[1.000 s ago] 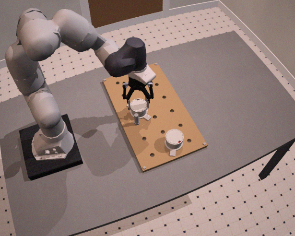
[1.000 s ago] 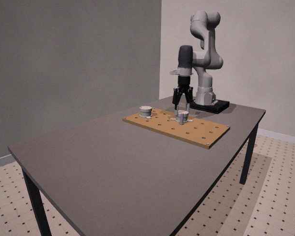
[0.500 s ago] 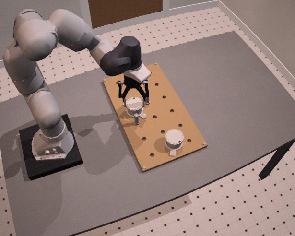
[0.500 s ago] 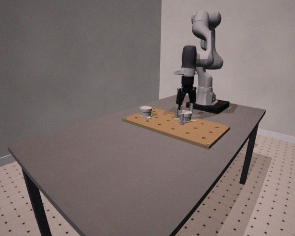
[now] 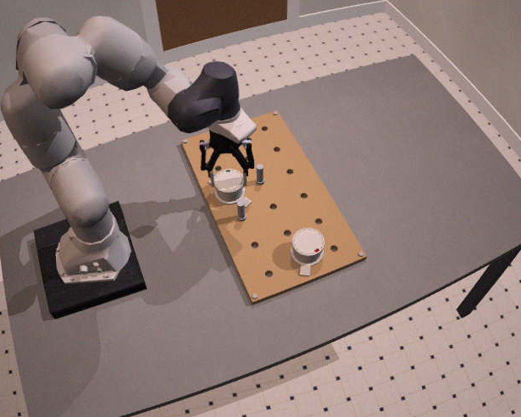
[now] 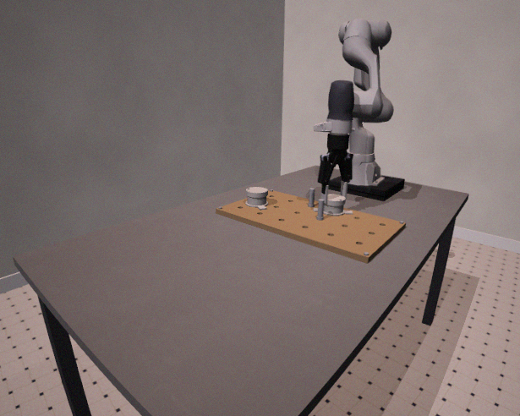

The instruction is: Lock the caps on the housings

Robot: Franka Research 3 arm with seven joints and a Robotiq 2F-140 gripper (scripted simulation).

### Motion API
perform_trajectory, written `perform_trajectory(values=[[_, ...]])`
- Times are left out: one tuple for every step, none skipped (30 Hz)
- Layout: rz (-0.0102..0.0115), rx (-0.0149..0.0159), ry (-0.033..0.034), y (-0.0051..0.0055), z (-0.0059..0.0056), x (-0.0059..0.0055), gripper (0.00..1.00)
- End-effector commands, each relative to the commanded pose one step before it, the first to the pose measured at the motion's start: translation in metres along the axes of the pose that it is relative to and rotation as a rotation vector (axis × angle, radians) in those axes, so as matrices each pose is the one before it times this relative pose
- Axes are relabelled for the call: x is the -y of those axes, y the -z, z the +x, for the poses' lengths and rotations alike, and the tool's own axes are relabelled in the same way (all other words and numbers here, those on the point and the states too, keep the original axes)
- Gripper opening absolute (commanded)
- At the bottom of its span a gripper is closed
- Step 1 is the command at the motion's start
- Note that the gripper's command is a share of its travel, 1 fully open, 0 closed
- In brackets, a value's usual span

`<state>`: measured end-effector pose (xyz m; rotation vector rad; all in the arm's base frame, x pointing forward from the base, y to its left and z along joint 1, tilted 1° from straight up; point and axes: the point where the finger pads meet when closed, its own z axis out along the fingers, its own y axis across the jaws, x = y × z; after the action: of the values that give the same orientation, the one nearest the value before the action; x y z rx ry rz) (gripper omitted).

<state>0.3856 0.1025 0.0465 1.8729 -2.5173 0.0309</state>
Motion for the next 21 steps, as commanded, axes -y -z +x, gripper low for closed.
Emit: perform_trajectory(values=[[-0.00215,-0.00268,-0.02545,-0.00128,-0.00257,-0.00699,0.10],[0.00000,0.00000,0.00000,0.00000,0.00000,0.00000,0.10],[0.00000,0.00000,0.00000,0.00000,-0.00072,-0.00174,0.10],[0.00000,0.00000,0.00000,0.00000,-0.00070,-0.00169,0.10],[0.00000,0.00000,0.00000,0.00000,-0.00069,-0.00164,0.10],[0.00000,0.00000,0.00000,0.00000,-0.00066,-0.00161,0.10],[0.00000,0.00000,0.00000,0.00000,-0.00065,-0.00155,0.10],[0.00000,0.00000,0.00000,0.00000,-0.00063,-0.00151,0.10],[0.00000,0.00000,0.00000,0.00000,-0.00060,-0.00147,0.10],[0.00000,0.00000,0.00000,0.00000,-0.00059,-0.00141,0.10],[0.00000,0.00000,0.00000,0.00000,-0.00057,-0.00137,0.10],[0.00000,0.00000,0.00000,0.00000,-0.00055,-0.00133,0.10],[0.00000,0.00000,0.00000,0.00000,-0.00053,-0.00127,0.10],[0.00000,0.00000,0.00000,0.00000,-0.00051,-0.00122,0.10],[0.00000,0.00000,0.00000,0.00000,-0.00049,-0.00118,0.10],[0.00000,0.00000,0.00000,0.00000,-0.00046,-0.00113,0.10],[0.00000,0.00000,0.00000,0.00000,-0.00045,-0.00107,0.10],[0.00000,0.00000,0.00000,0.00000,0.00000,0.00000,0.10],[0.00000,0.00000,0.00000,0.00000,0.00000,0.00000,0.10],[0.00000,0.00000,0.00000,0.00000,-0.00043,-0.00103,0.10],[0.00000,0.00000,0.00000,0.00000,-0.00041,-0.00098,0.10]])
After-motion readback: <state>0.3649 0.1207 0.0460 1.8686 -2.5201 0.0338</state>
